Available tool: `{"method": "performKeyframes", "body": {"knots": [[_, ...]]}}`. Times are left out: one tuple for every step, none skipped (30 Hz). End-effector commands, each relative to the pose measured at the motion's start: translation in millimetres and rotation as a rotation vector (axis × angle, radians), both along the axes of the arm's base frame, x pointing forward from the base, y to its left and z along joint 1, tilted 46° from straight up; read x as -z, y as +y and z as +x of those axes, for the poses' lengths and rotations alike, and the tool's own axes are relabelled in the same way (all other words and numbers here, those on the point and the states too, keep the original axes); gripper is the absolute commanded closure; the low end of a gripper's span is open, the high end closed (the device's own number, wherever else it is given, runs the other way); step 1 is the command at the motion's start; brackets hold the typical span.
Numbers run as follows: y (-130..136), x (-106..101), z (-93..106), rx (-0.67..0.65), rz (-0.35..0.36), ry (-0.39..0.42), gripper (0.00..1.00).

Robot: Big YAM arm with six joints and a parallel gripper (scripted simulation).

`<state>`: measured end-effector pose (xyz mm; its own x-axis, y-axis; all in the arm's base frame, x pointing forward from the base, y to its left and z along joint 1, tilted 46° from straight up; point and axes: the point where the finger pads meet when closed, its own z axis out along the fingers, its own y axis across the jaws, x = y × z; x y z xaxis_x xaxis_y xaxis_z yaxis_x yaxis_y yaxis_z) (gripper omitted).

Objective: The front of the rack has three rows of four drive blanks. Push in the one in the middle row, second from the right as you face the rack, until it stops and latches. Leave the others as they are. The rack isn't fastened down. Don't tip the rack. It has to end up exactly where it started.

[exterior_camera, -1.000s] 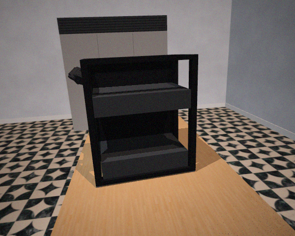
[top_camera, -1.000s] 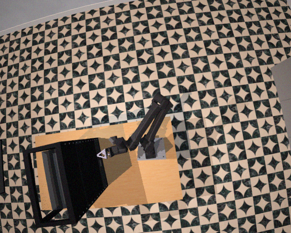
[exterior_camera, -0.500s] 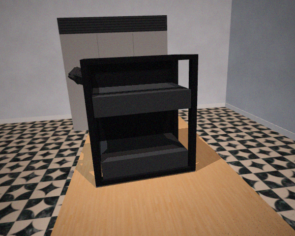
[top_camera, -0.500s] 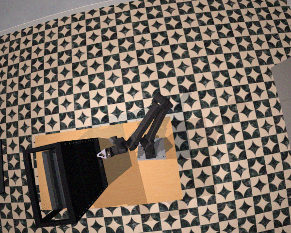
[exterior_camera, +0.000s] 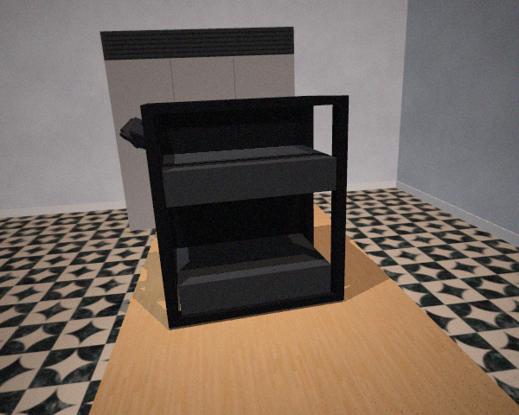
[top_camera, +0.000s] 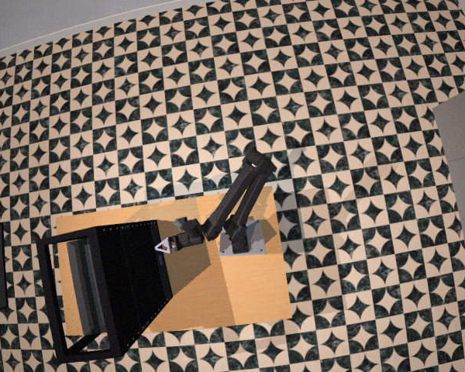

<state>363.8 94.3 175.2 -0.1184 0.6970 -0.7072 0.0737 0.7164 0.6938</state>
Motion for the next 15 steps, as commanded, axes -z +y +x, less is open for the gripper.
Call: {"method": "performKeyframes", "body": {"knots": [[4.6, -17.5, 10.7, -0.002, 0.01, -0.042, 0.0], [4.6, -17.5, 10.7, -0.002, 0.01, -0.042, 0.0], [4.6, -17.5, 10.7, -0.002, 0.01, -0.042, 0.0], [4.6, -17.5, 10.7, -0.002, 0.01, -0.042, 0.0], [4.6, -17.5, 10.7, -0.002, 0.01, -0.042, 0.0], [4.6, -17.5, 10.7, -0.002, 0.01, -0.042, 0.0], [4.6, -17.5, 10.7, -0.002, 0.01, -0.042, 0.0], [4.6, -17.5, 10.7, -0.002, 0.01, -0.042, 0.0], [4.6, -17.5, 10.7, -0.002, 0.01, -0.042, 0.0], [4.6, -17.5, 10.7, -0.002, 0.01, -0.042, 0.0], [4.6, -17.5, 10.7, -0.002, 0.01, -0.042, 1.0], [4.6, -17.5, 10.7, -0.002, 0.01, -0.042, 1.0], [4.6, -17.5, 10.7, -0.002, 0.01, -0.042, 1.0], [4.6, -17.5, 10.7, -0.002, 0.01, -0.042, 1.0], [4.6, -17.5, 10.7, -0.002, 0.01, -0.042, 1.0]]}}
